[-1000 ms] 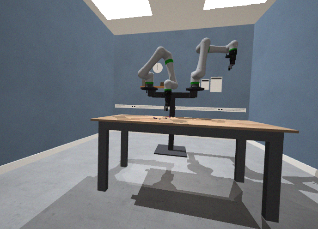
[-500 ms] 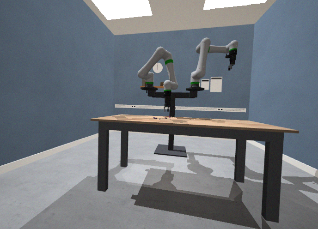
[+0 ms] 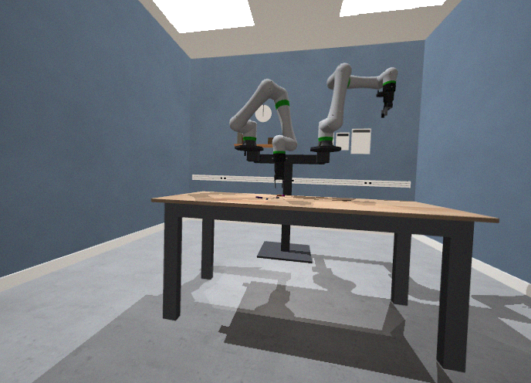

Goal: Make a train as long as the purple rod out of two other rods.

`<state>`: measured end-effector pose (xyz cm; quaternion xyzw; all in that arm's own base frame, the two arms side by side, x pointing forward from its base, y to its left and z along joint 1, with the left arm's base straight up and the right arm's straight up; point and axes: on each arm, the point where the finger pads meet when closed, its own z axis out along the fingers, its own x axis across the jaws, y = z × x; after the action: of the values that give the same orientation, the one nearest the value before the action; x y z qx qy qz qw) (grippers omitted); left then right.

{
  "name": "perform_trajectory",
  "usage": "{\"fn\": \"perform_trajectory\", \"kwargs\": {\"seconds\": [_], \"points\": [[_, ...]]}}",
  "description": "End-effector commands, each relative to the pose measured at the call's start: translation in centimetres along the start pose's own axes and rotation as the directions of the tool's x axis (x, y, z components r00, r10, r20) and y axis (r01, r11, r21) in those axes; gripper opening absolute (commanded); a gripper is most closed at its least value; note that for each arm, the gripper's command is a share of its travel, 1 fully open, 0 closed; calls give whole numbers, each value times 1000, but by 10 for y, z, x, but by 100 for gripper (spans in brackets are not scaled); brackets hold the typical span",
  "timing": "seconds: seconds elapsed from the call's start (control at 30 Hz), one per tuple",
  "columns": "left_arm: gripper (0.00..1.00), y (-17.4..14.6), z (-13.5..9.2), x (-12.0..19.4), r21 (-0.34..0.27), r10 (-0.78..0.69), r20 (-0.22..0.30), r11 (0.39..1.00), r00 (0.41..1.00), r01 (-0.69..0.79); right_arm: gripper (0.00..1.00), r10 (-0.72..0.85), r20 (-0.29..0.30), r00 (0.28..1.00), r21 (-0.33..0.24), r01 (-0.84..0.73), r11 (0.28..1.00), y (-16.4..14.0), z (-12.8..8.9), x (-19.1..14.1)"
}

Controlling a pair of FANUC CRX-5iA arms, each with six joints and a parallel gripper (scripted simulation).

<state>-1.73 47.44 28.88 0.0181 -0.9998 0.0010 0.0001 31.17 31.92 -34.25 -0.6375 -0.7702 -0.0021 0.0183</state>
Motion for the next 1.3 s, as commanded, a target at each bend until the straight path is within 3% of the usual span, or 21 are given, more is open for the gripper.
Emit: {"fn": "perform_trajectory", "kwargs": {"seconds": [0.0,1.27], "points": [[100,0,-1,0,-2,0,0,1000,1000,0,100,159,25,987,-24,-159,987,3,2,3],[100,0,-1,0,-2,0,0,1000,1000,0,100,204,23,979,-25,-203,979,5,3,4]]}}
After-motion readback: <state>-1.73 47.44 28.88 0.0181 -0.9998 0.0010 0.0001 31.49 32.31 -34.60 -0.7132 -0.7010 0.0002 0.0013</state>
